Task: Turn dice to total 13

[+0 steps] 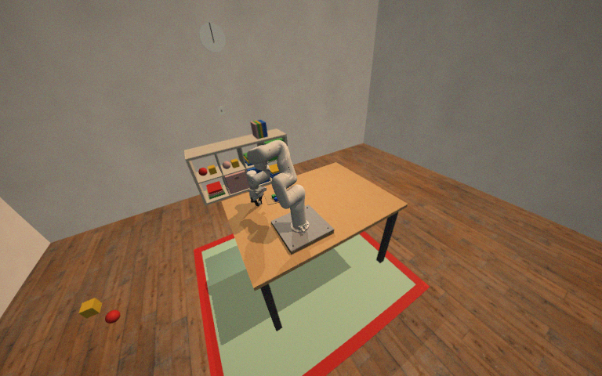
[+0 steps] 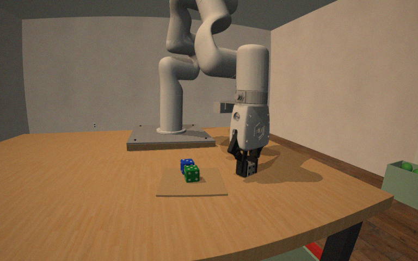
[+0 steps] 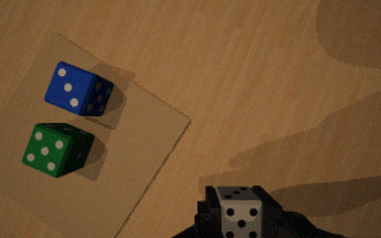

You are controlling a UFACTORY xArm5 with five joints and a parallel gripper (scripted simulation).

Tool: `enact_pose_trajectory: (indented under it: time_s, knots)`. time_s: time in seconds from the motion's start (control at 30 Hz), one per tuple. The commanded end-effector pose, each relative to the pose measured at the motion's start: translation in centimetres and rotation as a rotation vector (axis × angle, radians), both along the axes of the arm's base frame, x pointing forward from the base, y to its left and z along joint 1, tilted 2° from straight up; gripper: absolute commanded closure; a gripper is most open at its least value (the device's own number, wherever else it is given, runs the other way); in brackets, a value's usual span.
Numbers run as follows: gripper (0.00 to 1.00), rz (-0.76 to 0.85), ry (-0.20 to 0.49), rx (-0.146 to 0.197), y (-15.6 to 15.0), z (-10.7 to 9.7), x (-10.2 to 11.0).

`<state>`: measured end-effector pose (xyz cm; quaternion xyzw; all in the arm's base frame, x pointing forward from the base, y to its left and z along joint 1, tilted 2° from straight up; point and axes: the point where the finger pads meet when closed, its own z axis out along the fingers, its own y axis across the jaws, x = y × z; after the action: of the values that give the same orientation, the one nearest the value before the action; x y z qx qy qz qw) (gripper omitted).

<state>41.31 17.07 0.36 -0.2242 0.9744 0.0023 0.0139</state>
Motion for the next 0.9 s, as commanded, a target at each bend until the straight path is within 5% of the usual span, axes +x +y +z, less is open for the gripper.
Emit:
enact_pose_trajectory:
  time_s: [0.0,0.53,0.7,0.87]
  knots:
    - [0.73,0.0,-0.003,0.001,0.0,0.1,0.1]
    - [0.73,0.0,-0.003,0.001,0.0,0.5,0.1]
    - [0.73,0.0,-0.003,0.001,0.0,1.6,0.1]
    - [0.73,0.0,-0.003,0.001,-0.1,5.2,0.0]
